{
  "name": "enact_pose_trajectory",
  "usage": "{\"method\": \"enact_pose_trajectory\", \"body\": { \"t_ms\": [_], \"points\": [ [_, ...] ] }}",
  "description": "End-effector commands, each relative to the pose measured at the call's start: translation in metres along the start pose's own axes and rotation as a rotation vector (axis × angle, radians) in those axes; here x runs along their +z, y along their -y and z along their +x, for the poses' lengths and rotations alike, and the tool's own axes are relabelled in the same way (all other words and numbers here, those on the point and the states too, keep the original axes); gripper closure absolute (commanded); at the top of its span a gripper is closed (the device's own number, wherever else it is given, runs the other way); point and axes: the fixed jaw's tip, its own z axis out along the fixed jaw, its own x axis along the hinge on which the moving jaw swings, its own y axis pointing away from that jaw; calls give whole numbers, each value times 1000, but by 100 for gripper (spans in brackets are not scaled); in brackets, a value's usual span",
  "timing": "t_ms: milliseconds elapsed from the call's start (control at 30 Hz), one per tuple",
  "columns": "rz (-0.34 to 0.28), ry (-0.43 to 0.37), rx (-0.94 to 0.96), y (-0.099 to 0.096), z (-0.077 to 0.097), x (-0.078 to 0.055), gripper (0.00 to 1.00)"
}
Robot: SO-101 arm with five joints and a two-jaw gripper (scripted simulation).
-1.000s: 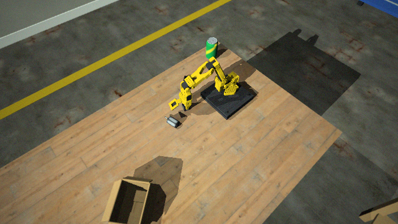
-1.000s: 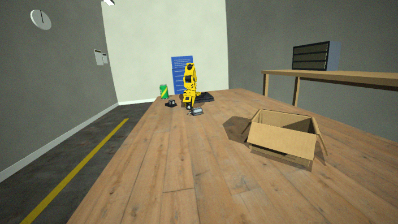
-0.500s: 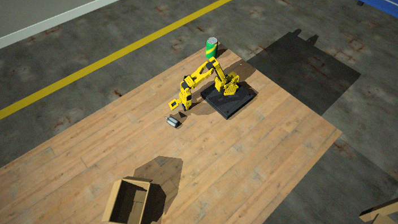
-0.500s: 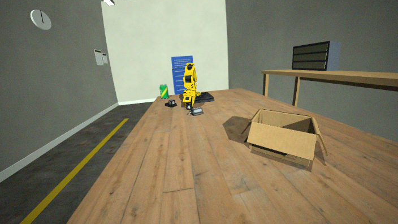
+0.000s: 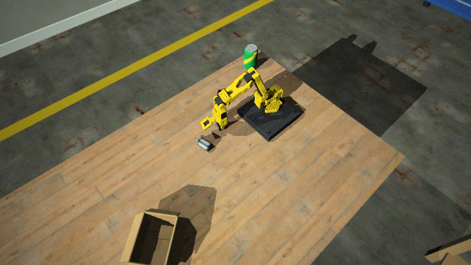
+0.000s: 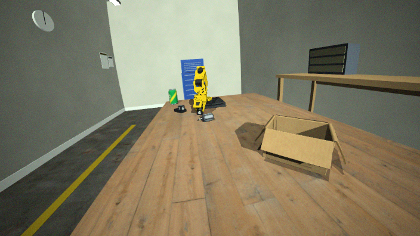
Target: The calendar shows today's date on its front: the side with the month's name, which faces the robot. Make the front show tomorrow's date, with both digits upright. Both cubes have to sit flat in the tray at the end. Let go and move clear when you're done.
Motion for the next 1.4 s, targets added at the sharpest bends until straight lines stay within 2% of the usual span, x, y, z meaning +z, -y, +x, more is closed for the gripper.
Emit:
{"method": "enact_pose_trajectory", "body": {
  "t_ms": [0, 433, 833, 1033, 1200, 1267, 1367],
  "points": [
    [-3, 14, 2, 0, -2, -13, 100],
    [-2, 14, 2, -3, 0, -42, 100],
    [-2, 14, -15, -5, 1, -45, 100],
    [1, 14, -181, -25, 8, -43, 100],
    [6, 14, -432, -54, 23, -39, 100],
    [6, 14, -432, -54, 23, -39, 100],
    [9, 14, -591, -70, 35, -37, 100]
  ]
}}
